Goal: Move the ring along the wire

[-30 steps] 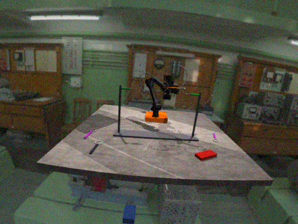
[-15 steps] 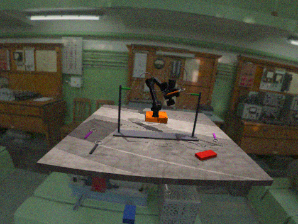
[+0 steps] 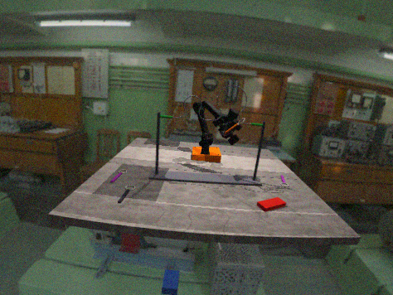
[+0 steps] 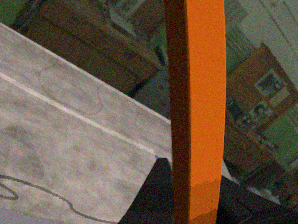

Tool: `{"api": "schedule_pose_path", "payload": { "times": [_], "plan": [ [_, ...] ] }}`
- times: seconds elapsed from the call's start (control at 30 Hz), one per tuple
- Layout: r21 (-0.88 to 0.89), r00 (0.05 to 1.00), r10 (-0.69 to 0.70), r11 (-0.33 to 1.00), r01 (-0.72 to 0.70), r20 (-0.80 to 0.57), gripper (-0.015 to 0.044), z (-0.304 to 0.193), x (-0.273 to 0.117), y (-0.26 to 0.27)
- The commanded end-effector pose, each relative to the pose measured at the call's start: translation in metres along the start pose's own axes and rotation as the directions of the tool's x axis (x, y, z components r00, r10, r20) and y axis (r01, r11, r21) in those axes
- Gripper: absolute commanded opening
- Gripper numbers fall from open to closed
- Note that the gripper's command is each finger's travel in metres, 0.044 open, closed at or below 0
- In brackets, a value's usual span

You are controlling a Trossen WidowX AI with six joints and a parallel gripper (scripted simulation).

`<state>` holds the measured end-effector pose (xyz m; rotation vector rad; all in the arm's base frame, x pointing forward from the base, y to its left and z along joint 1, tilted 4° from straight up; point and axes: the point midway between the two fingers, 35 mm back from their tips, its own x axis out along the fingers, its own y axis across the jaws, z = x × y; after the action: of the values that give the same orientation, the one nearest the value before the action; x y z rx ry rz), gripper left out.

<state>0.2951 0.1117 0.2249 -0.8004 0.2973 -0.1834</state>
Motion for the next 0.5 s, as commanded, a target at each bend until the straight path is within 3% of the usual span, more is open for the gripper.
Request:
{"api": "schedule_pose_path", "payload": {
  "times": [0.0,0.47],
  "plan": [
    [0.093,0.999,0.035,0.995,-0.034,-0.011,-0.0150,0.001,-0.002,0.014],
    [0.372,0.985,0.170,0.916,-0.152,-0.017,-0.0150,0.013,-0.014,0.061]
  ]
}}
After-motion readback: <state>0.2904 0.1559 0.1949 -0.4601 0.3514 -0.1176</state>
